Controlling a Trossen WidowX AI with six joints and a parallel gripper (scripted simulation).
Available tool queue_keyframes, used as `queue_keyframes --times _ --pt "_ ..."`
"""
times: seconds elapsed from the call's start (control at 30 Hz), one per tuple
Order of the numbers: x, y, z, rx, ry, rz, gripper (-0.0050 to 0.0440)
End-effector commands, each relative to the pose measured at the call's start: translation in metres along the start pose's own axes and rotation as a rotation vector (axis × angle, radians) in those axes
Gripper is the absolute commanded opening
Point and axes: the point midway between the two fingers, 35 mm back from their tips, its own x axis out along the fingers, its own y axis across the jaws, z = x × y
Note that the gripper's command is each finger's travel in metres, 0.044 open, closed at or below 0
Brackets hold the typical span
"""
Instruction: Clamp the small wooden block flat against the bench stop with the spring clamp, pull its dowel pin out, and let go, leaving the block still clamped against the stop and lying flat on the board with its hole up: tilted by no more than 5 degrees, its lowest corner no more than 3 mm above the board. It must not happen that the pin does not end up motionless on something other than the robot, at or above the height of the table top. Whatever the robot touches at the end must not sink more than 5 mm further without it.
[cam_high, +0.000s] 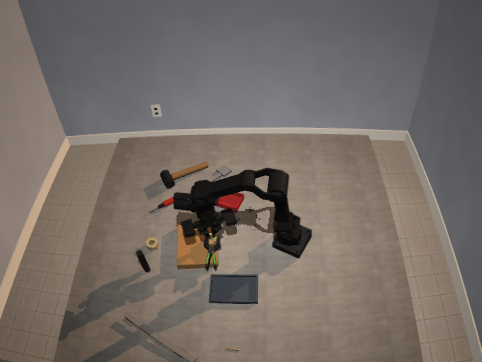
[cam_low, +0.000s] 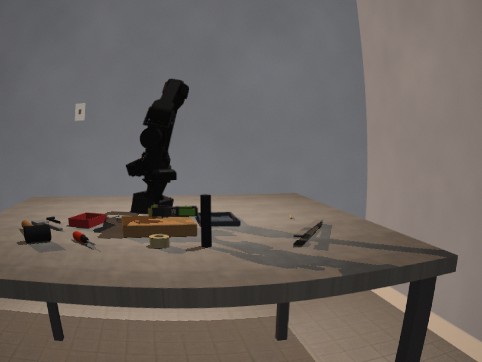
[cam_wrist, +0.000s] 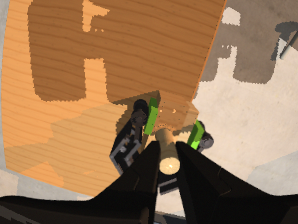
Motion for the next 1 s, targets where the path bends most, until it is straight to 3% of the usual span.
queue_keyframes --times 0.0,0.47,0.97 --pt "-0.0031 0.0003 0.0 -0.121 -0.004 0.004 0.0" --pt "-0.0035 0.0003 0.0 -0.41 -0.005 0.004 0.0" --pt "-0.0039 0.0003 0.0 -0.415 -0.005 0.004 0.0"
